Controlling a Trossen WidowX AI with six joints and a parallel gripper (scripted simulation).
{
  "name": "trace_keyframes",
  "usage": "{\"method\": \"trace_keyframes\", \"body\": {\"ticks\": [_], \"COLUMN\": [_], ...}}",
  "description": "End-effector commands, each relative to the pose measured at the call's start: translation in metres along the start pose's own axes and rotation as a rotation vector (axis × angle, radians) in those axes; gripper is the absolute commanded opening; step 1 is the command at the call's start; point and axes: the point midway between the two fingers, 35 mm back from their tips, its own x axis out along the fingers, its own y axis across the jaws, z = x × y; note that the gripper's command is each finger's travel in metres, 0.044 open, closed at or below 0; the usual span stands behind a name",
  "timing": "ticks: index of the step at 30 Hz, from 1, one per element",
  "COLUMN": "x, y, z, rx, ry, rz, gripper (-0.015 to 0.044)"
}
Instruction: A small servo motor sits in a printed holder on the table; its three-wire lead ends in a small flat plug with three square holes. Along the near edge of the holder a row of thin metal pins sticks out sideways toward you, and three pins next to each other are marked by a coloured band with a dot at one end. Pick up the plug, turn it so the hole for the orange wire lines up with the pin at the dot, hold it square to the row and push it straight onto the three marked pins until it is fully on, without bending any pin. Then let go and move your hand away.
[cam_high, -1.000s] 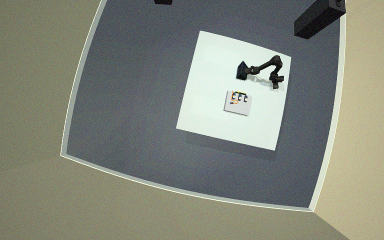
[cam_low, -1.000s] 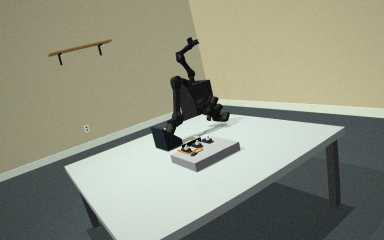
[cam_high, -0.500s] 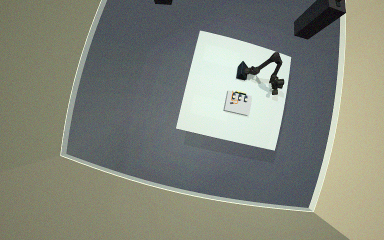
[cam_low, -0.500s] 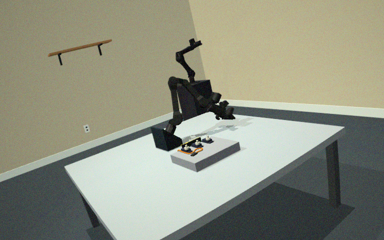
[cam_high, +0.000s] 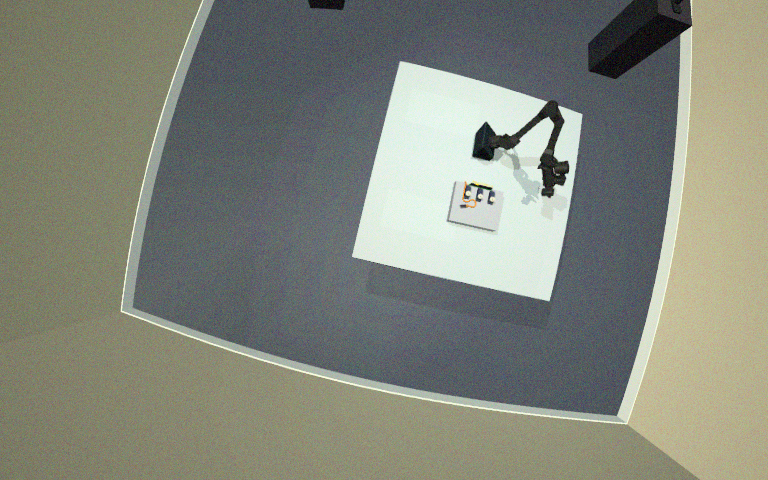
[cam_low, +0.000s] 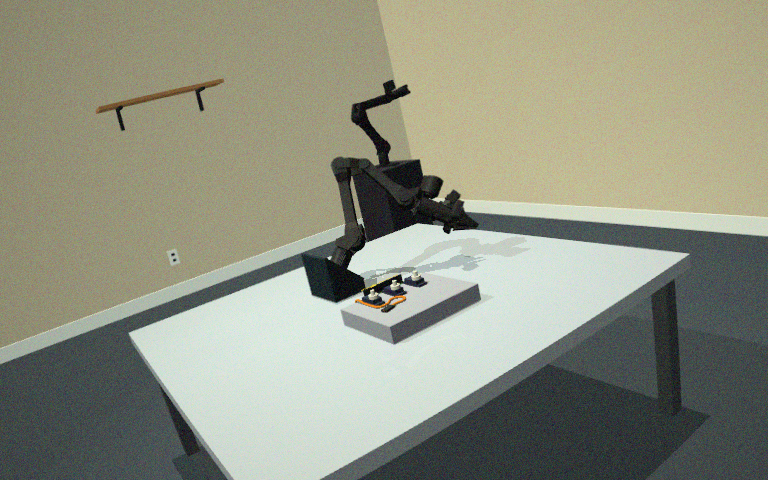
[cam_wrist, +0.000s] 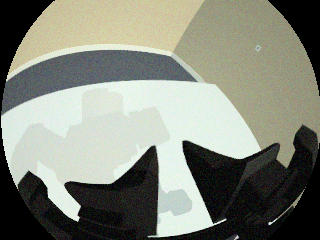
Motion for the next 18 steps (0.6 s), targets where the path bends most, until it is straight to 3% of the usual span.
{"method": "trace_keyframes", "body": {"ticks": [1,18], "x": [-0.007,-0.067], "y": [-0.03,-0.15], "z": [0.003,0.008], "rx": [0.005,0.023], "ry": [0.001,0.017], "rz": [-0.103,-0.56], "gripper": [0.0115,0.0115]}}
